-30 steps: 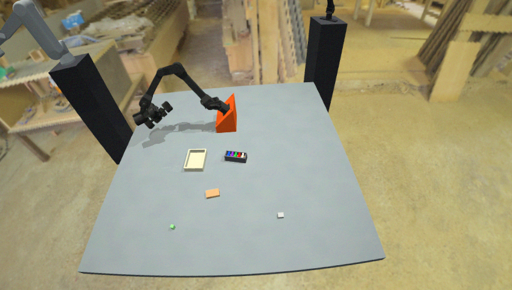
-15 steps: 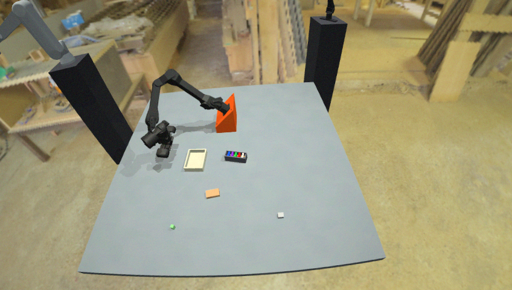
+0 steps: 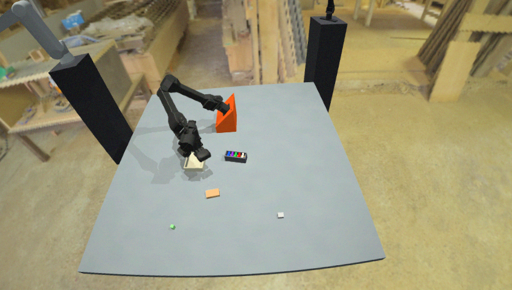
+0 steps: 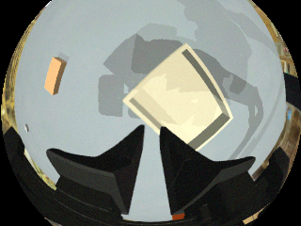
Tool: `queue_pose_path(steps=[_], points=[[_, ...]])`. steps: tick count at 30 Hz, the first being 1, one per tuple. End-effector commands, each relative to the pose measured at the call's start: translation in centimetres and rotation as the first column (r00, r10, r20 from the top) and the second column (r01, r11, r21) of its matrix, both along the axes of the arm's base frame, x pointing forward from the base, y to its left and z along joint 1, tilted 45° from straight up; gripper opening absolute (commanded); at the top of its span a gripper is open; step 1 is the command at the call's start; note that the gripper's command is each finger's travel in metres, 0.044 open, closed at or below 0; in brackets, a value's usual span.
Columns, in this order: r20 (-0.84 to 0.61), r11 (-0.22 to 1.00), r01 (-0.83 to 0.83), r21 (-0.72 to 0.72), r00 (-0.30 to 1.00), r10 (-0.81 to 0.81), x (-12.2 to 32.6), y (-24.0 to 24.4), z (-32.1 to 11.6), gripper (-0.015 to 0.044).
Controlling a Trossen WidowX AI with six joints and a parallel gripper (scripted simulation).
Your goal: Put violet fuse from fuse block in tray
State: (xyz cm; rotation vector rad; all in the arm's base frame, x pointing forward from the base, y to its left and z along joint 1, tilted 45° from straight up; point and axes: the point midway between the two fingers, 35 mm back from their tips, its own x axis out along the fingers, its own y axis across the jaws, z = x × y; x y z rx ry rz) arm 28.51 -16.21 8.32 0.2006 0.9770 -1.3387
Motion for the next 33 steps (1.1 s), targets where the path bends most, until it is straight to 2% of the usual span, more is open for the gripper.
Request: queue_pose_path(steps=[1, 8, 33], points=[[-0.181, 0.982, -0.174, 0.078, 0.966, 0.186, 0.4, 5.0, -4.4, 0.007], [-0.438, 0.89, -0.406, 0.206, 0.776, 0.455, -1.3, 12.6, -10.6, 0.007], [-0.444, 0.887, -0.411, 0.209, 0.769, 0.461, -1.4, 11.5, -12.0, 0.007]])
